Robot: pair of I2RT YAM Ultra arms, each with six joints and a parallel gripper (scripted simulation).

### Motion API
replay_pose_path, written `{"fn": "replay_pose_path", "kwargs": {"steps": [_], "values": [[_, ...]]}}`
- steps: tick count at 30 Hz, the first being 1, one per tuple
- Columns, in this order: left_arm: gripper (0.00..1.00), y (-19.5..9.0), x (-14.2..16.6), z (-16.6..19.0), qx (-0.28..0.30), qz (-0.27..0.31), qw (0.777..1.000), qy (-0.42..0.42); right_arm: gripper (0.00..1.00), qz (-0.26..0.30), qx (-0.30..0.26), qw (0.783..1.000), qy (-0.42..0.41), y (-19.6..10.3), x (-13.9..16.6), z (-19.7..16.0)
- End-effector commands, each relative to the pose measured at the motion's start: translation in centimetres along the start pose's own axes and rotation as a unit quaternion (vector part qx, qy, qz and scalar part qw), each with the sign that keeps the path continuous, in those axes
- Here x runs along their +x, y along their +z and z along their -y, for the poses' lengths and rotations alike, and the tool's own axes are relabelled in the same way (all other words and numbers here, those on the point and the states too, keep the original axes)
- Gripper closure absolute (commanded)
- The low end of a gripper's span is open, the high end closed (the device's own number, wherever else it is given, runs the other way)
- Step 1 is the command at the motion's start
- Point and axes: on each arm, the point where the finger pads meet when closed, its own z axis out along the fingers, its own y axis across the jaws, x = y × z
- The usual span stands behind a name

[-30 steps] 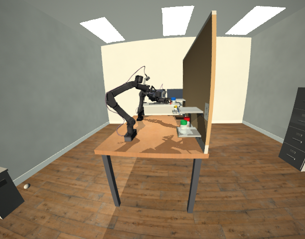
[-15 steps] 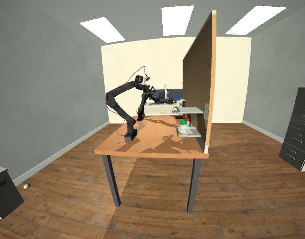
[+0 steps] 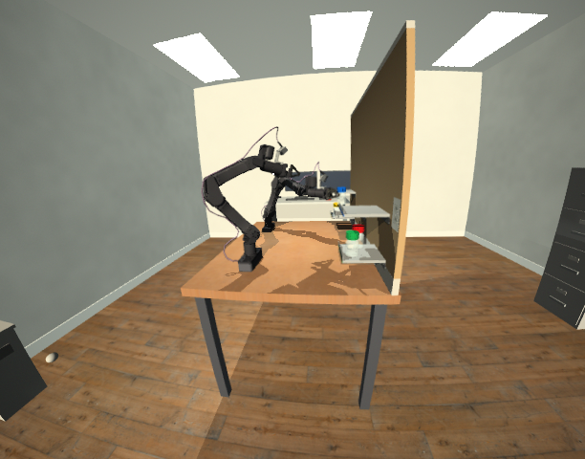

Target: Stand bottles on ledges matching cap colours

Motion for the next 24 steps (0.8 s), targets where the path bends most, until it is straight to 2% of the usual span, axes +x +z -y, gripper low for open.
{"fn": "replay_pose_path", "kwargs": {"steps": [1, 9, 14, 16, 18, 22, 24], "values": [[0.51, -0.2, -4.4, -0.4, 0.003, 0.047, 0.999, -0.019, 0.00, 0.018, -0.001, 1.000, 0.001, -0.9, -0.8, 0.0], [0.51, -0.2, -3.6, -0.5, 0.004, 0.056, 0.998, -0.020, 0.00, 0.018, -0.001, 1.000, 0.001, -0.9, -0.8, 0.0], [0.51, 0.2, -0.3, -0.7, -0.002, 0.024, 1.000, -0.007, 0.00, 0.018, -0.001, 1.000, 0.001, -0.9, -0.8, 0.0], [0.51, 0.0, -1.7, -0.8, -0.001, 0.043, 0.999, -0.014, 0.00, 0.018, -0.001, 1.000, 0.001, -0.9, -0.8, 0.0], [0.51, 0.1, -0.5, -0.7, 0.003, 0.037, 0.999, -0.011, 0.00, 0.018, -0.001, 1.000, 0.001, -0.9, -0.8, 0.0], [0.51, 0.1, -0.9, -0.7, 0.003, 0.050, 0.999, -0.015, 0.00, 0.018, -0.001, 1.000, 0.001, -0.9, -0.8, 0.0], [0.51, 0.4, 1.6, -0.8, 0.003, 0.030, 1.000, -0.007, 0.00, 0.018, -0.001, 1.000, 0.001, -0.9, -0.8, 0.0]]}}
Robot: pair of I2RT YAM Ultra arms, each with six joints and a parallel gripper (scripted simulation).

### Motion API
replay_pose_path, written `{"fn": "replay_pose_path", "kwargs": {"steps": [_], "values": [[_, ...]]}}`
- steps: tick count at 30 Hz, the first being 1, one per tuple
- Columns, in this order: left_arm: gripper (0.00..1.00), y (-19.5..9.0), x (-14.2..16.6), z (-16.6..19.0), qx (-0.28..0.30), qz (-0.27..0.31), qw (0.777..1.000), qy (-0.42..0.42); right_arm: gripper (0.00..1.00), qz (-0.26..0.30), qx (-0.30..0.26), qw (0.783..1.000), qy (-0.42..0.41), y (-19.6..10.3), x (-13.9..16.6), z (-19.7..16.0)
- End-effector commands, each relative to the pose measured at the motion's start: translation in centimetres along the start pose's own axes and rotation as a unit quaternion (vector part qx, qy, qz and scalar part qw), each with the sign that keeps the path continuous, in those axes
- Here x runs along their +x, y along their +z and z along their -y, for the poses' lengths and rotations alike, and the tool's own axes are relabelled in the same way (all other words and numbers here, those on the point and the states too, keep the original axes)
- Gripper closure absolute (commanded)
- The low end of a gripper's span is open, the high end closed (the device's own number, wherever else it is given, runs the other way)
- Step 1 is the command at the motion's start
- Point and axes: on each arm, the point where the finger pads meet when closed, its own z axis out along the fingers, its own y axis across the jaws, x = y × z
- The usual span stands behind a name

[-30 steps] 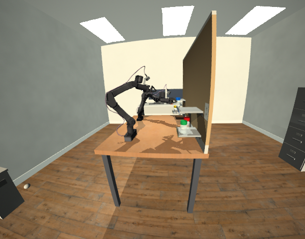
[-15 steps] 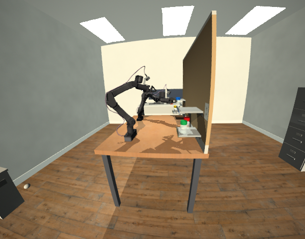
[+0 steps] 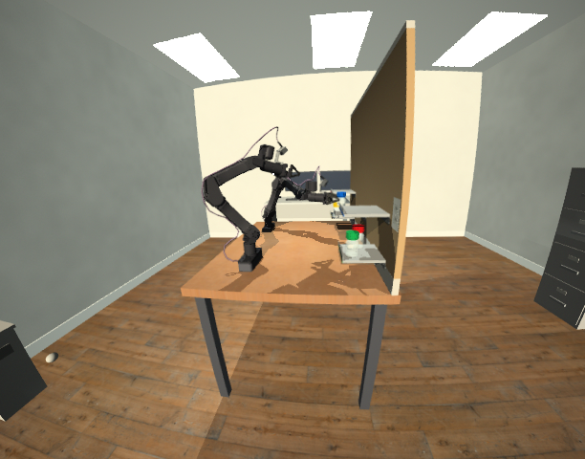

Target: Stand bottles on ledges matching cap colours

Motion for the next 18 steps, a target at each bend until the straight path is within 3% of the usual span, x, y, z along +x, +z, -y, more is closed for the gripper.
{"fn": "replay_pose_path", "kwargs": {"steps": [1, 5, 18], "values": [[0.51, 0.2, -1.6, -0.8, 0.000, 0.041, 0.999, -0.011, 0.00, 0.018, -0.001, 1.000, 0.001, -0.9, -0.8, 0.0], [0.51, 0.3, -0.3, -0.9, -0.001, 0.035, 0.999, -0.008, 0.00, 0.018, -0.001, 1.000, 0.001, -0.9, -0.8, 0.0], [0.51, 0.2, -0.8, -0.7, -0.002, 0.035, 0.999, -0.012, 0.00, 0.018, -0.001, 1.000, 0.001, -0.9, -0.8, 0.0]]}}
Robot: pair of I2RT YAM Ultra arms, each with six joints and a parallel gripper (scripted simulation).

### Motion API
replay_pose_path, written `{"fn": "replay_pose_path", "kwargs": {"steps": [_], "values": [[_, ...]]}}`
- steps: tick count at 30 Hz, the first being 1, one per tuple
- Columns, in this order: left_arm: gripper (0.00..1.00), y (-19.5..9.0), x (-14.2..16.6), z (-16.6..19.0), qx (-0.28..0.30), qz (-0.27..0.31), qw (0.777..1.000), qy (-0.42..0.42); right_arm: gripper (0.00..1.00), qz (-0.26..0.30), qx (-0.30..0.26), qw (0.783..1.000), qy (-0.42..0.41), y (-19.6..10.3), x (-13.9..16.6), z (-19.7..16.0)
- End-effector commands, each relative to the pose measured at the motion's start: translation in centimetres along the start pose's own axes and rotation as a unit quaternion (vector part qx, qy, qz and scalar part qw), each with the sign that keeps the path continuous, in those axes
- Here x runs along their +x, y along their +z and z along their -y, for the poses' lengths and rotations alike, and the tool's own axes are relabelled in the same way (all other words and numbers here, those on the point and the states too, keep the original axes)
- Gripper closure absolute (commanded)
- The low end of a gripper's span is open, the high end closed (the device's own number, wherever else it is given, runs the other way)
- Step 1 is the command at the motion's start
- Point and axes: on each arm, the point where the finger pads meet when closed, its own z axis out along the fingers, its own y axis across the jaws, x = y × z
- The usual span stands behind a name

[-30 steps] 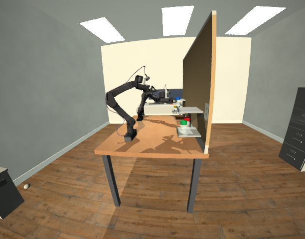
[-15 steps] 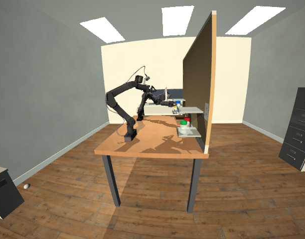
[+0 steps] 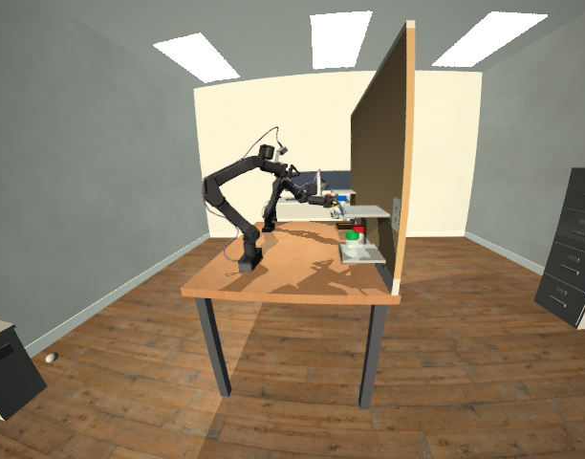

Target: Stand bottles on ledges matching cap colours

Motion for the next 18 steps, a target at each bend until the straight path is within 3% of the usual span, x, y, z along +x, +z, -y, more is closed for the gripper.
{"fn": "replay_pose_path", "kwargs": {"steps": [1, 4, 5, 18], "values": [[0.51, -0.2, -3.0, -0.3, 0.001, 0.040, 0.999, -0.015, 0.00, 0.018, -0.001, 1.000, 0.001, -0.9, -0.8, 0.0], [0.17, -0.2, -3.0, -0.3, 0.001, 0.040, 0.999, -0.015, 0.00, 0.018, -0.001, 1.000, 0.001, -0.9, -0.8, 0.0], [0.13, -0.2, -3.0, -0.3, 0.001, 0.040, 0.999, -0.015, 0.00, 0.018, -0.001, 1.000, 0.001, -0.9, -0.8, 0.0], [0.13, -2.6, -3.6, -0.1, 0.002, 0.048, 0.999, -0.013, 0.00, 0.018, -0.001, 1.000, 0.001, -0.9, -0.8, 0.0]]}}
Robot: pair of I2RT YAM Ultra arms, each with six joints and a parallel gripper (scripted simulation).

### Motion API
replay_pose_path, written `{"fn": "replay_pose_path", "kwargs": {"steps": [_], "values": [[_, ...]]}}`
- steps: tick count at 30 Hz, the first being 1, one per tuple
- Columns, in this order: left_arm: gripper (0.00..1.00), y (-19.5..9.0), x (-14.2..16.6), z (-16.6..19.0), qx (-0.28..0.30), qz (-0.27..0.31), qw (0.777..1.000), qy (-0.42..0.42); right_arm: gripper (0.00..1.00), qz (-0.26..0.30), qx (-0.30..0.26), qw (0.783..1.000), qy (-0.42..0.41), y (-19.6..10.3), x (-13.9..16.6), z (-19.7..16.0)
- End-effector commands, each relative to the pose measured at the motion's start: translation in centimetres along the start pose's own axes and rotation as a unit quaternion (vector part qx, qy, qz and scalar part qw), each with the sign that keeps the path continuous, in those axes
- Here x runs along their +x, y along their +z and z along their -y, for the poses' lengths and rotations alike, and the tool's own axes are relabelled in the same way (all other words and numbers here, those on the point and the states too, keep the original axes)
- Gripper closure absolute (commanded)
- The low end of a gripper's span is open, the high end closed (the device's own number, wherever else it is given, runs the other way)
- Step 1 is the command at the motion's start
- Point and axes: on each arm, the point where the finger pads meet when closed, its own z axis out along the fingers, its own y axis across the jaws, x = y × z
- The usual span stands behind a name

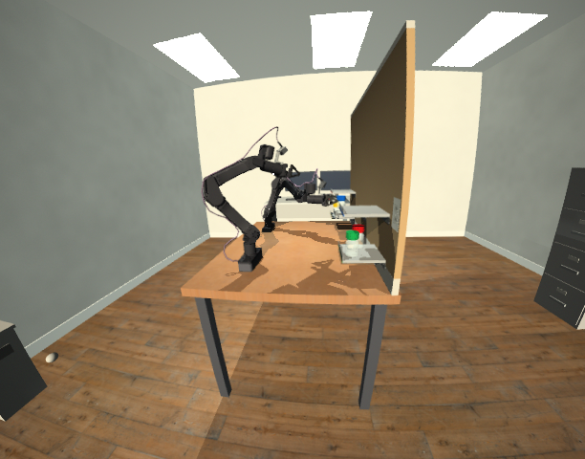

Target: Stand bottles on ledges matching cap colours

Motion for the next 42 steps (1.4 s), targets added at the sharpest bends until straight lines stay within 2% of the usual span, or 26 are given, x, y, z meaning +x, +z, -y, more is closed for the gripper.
{"fn": "replay_pose_path", "kwargs": {"steps": [1, 5, 10, 12, 17, 22, 27, 29, 32, 35, 37, 40, 42], "values": [[0.13, -1.5, -2.3, 0.4, 0.001, 0.025, 1.000, -0.005, 0.00, 0.018, -0.001, 1.000, 0.001, -0.9, -0.8, 0.0], [0.13, -2.4, -2.3, 0.8, 0.001, 0.025, 1.000, -0.004, 0.00, 0.018, -0.001, 1.000, 0.001, -0.9, -0.8, 0.0], [0.13, -6.1, -2.3, 0.8, 0.001, 0.024, 1.000, -0.004, 0.00, 0.018, -0.001, 1.000, 0.001, -0.9, -0.8, 0.0], [0.13, -6.1, -2.3, 0.8, 0.001, 0.024, 1.000, -0.004, 0.00, 0.018, -0.001, 1.000, 0.001, -0.9, -0.8, 0.0], [0.13, -10.7, -2.2, 0.7, 0.001, 0.022, 1.000, -0.009, 0.00, 0.018, -0.001, 1.000, 0.001, -0.9, -0.8, 0.0], [0.13, -10.1, -1.7, 0.5, 0.000, 0.015, 1.000, -0.008, 0.00, 0.018, -0.001, 1.000, 0.001, -0.9, -0.8, 0.0], [0.13, -10.5, -1.3, -0.5, -0.004, 0.000, 1.000, 0.003, 0.00, 0.065, 0.031, 0.997, 0.007, 0.1, -2.9, 1.0], [0.13, -10.5, -1.3, -0.5, -0.004, 0.000, 1.000, 0.003, 0.00, 0.065, 0.031, 0.997, 0.007, 0.1, -2.9, 1.0], [0.13, -11.5, -1.6, -2.3, -0.005, -0.016, 1.000, 0.015, 0.00, 0.100, 0.068, 0.992, 0.014, 2.7, -4.3, 2.0], [0.13, -13.5, -3.0, -6.4, -0.019, -0.030, 0.999, 0.022, 0.00, 0.128, 0.111, 0.985, 0.024, 6.4, -4.5, 2.8], [0.13, -14.6, -3.3, -9.3, -0.030, -0.046, 0.998, 0.026, 0.00, 0.138, 0.136, 0.981, 0.028, 8.8, -3.8, 3.1], [0.13, -16.8, -5.5, -13.9, -0.049, -0.046, 0.997, 0.022, 0.00, 0.145, 0.166, 0.975, 0.036, 11.9, -2.1, 3.2], [0.13, -18.5, -8.8, -16.7, -0.062, -0.024, 0.998, 0.015, 0.00, 0.146, 0.183, 0.971, 0.040, 13.6, -0.7, 3.2]]}}
